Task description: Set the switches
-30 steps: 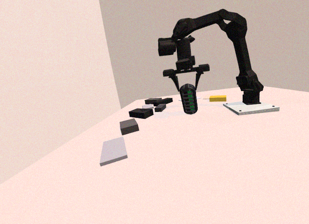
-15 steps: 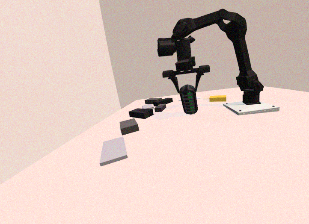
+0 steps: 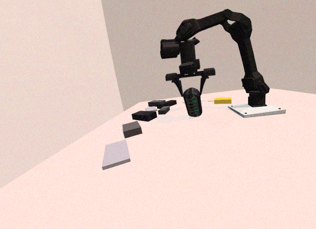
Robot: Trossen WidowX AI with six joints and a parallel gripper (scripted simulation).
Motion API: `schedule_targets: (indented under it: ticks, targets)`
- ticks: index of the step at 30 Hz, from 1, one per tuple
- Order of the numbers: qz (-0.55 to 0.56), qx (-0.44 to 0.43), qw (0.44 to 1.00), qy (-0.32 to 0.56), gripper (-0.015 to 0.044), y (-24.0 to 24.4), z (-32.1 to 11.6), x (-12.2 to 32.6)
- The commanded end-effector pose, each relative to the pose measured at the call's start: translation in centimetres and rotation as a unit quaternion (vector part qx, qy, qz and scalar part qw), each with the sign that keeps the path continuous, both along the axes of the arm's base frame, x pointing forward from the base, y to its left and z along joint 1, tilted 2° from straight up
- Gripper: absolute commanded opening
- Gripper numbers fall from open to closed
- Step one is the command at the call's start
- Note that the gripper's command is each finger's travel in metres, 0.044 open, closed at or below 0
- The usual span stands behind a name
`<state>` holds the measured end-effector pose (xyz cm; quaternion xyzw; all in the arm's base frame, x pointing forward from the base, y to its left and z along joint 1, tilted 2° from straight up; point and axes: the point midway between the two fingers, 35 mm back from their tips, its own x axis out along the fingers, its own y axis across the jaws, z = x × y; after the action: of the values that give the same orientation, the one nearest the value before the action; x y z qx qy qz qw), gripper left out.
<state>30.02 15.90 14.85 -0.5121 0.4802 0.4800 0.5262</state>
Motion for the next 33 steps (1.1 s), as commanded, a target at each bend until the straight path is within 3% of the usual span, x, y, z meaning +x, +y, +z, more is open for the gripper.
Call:
schedule_targets:
  ticks: [1, 33]
  targets:
    - [-0.006, -0.005, 1.0, 0.011, 0.0338, 0.1, -0.9, 0.1]
    - [-0.006, -0.005, 1.0, 0.011, 0.0338, 2.1, -2.5, 0.2]
